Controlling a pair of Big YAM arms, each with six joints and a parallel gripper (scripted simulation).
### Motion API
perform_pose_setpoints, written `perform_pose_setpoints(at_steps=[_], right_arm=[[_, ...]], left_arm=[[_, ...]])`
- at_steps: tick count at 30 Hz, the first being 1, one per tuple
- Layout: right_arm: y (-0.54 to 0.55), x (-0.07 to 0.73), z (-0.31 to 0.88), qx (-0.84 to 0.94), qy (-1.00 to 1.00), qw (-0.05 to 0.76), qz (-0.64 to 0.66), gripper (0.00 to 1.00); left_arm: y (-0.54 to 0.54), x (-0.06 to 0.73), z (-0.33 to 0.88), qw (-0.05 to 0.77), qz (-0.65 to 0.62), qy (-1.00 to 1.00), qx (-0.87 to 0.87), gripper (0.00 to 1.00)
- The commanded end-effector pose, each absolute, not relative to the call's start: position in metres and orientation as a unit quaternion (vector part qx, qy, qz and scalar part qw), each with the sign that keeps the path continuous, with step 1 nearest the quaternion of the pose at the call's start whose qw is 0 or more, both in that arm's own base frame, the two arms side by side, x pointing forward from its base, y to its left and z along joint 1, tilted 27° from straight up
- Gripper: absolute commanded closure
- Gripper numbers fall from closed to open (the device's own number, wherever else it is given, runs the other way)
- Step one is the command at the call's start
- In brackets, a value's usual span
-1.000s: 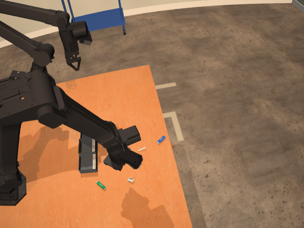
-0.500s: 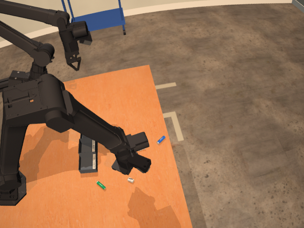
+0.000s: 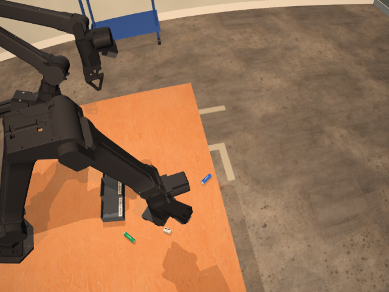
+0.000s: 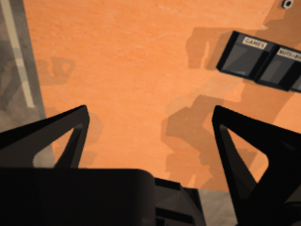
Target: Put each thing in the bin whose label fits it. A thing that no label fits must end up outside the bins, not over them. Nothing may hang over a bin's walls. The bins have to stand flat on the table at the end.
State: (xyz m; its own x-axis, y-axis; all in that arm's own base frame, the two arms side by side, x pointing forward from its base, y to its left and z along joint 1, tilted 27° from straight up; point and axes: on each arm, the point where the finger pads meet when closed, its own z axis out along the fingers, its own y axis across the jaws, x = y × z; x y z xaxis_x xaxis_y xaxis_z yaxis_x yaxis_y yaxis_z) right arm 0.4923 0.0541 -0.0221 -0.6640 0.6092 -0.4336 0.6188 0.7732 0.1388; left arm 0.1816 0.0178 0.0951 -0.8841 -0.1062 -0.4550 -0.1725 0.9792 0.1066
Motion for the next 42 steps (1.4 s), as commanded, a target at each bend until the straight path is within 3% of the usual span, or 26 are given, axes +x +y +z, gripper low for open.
perform_pose_setpoints(at_steps=[1,42], right_arm=[[0.055,0.497,-0.016,0.329,0.912,0.243,-0.005,0.71],[0.051,0.531,-0.074,0.326,0.914,0.241,-0.006,0.71]], left_arm=[[0.02,0.177,0.09,0.223,0.074,0.969,-0.072,0.0],[0.02,0.177,0.09,0.223,0.074,0.969,-0.072,0.0]])
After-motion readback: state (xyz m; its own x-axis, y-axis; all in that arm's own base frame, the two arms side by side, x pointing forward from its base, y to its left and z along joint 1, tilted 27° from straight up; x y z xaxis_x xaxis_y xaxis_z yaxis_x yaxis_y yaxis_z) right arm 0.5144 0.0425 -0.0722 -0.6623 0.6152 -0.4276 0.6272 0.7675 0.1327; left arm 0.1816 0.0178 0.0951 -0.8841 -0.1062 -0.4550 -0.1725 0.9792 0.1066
